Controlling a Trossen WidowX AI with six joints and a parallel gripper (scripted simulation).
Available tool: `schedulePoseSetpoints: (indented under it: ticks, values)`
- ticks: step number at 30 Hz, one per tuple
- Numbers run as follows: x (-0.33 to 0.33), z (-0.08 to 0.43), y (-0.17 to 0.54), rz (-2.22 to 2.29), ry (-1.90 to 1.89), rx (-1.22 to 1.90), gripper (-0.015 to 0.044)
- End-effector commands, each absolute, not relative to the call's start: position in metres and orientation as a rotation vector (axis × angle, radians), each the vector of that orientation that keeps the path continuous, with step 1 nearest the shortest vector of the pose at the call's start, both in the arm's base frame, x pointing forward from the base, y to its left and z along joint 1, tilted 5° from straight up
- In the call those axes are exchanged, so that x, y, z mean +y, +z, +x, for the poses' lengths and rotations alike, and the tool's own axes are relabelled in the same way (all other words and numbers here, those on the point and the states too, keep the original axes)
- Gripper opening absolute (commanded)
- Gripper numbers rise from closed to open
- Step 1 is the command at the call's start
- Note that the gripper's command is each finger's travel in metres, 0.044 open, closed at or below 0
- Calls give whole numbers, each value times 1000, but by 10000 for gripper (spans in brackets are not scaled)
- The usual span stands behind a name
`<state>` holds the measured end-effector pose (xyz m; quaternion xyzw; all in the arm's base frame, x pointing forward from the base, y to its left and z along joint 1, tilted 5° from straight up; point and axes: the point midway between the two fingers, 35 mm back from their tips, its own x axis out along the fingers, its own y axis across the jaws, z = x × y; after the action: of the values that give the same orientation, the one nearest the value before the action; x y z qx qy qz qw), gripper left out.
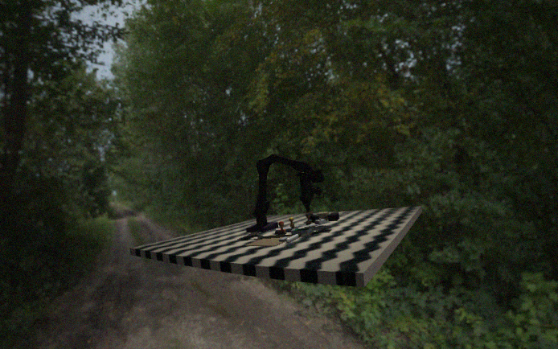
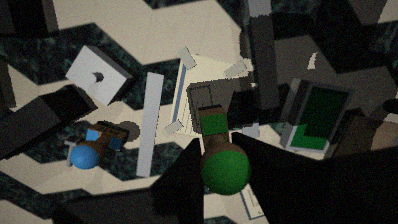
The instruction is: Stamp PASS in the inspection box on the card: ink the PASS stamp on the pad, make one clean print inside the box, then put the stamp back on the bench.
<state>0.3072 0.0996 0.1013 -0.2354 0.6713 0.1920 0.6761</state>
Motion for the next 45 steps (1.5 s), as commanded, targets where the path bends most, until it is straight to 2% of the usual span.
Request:
schedulePoseSetpoints:
  ticks: [1,45]
  values:
    - [103,305,101,-546,446,1503,0]
    - [101,308,72,-546,445,1499,0]
